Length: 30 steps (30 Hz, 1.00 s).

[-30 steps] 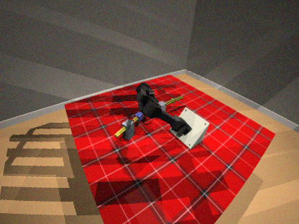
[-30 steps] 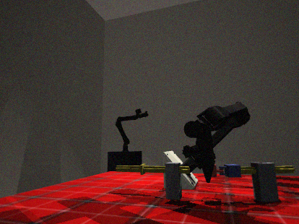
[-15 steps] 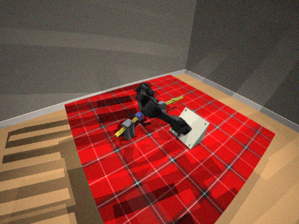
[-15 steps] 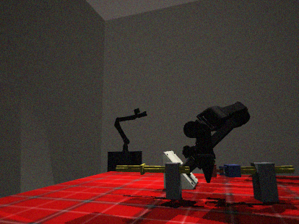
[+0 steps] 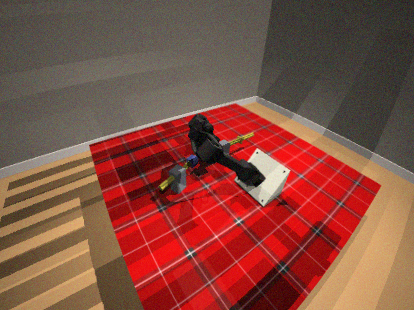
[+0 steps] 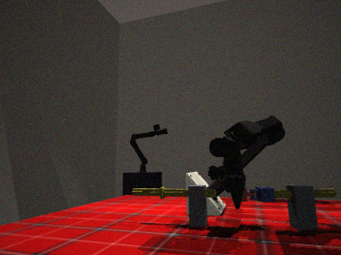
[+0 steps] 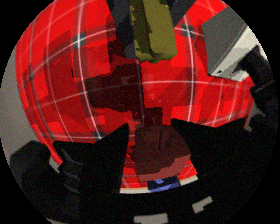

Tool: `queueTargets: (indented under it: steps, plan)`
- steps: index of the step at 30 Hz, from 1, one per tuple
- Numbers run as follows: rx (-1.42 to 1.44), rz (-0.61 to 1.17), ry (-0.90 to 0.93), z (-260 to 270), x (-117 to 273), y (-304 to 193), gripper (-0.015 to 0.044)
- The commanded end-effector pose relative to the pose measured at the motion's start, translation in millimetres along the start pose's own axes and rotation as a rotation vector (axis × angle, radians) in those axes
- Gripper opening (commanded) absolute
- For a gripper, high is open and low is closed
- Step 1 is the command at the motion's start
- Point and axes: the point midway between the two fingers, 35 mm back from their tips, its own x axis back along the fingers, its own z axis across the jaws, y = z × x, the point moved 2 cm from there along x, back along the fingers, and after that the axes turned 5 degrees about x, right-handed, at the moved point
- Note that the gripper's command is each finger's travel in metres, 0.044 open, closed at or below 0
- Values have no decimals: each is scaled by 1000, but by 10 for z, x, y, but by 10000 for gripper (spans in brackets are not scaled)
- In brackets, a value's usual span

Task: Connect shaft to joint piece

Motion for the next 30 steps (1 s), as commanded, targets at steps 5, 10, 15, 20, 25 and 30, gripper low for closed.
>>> queueTargets:
  steps: [5, 10, 15, 20, 25, 30]
  plan:
    - [0, -2, 0, 0, 0, 1, 440]
    - [0, -2, 0, 0, 0, 1, 440]
    - [0, -2, 0, 0, 0, 1, 440]
    - [0, -80, -12, 3, 76, -32, 440]
    - [-4, -238, -12, 0, 259, -107, 440]
    - [-6, -259, -7, -3, 292, -117, 440]
